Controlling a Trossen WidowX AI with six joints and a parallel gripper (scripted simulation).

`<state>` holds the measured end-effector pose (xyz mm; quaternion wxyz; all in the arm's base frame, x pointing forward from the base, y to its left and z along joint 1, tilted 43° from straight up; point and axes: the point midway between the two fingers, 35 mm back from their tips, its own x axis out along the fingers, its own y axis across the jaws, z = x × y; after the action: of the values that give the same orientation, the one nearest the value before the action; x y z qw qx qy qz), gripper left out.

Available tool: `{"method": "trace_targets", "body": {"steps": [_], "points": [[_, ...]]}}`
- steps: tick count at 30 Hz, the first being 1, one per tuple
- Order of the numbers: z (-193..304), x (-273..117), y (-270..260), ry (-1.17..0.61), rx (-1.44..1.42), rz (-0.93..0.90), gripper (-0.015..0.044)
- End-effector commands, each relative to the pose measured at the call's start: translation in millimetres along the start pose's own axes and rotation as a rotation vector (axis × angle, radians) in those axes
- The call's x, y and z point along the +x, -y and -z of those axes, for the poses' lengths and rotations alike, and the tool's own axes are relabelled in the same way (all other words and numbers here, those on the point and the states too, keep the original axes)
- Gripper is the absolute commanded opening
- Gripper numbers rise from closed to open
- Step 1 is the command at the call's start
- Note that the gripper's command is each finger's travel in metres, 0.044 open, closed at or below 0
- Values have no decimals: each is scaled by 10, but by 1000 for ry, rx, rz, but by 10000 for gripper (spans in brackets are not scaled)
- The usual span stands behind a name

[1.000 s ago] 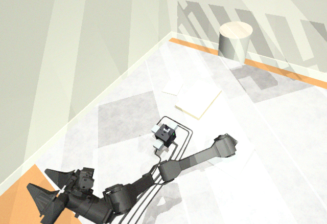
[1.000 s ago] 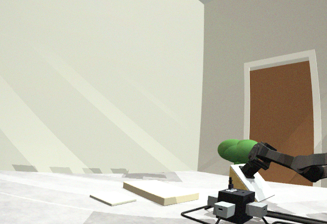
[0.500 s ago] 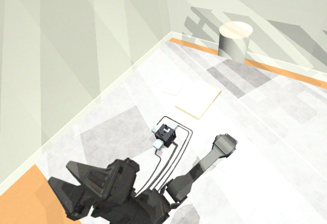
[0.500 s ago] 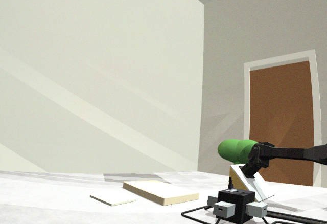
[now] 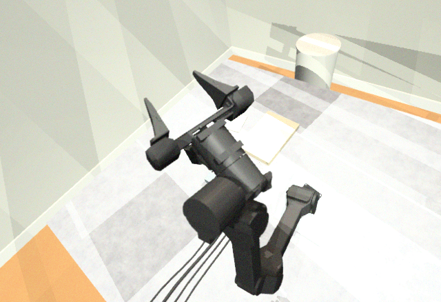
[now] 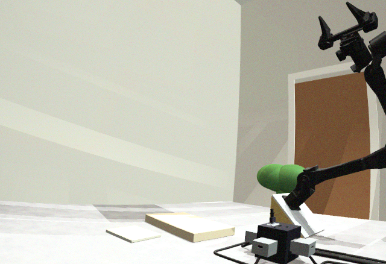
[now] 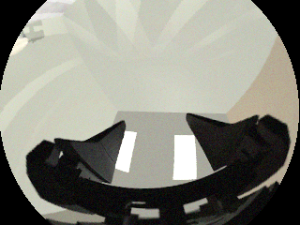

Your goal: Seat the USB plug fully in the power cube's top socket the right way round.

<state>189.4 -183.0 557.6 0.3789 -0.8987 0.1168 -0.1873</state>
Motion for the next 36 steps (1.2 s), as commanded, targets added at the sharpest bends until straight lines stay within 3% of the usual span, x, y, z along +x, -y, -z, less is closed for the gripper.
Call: {"method": "trace_targets", "body": {"steps": [1,9,16,22,28,32,36], "points": [[-367,288,-378,127,186,-57,440],[-1549,687,-1056,507,498,-280,440],[-2710,654,-1280,854,658,-482,440],[-3647,274,-1387,1160,749,-738,440],[-4422,-409,-1384,1477,766,-1075,440],[-4746,-1026,-1441,1680,712,-1355,440],[-4764,-1075,-1436,1695,705,-1378,440]]}}
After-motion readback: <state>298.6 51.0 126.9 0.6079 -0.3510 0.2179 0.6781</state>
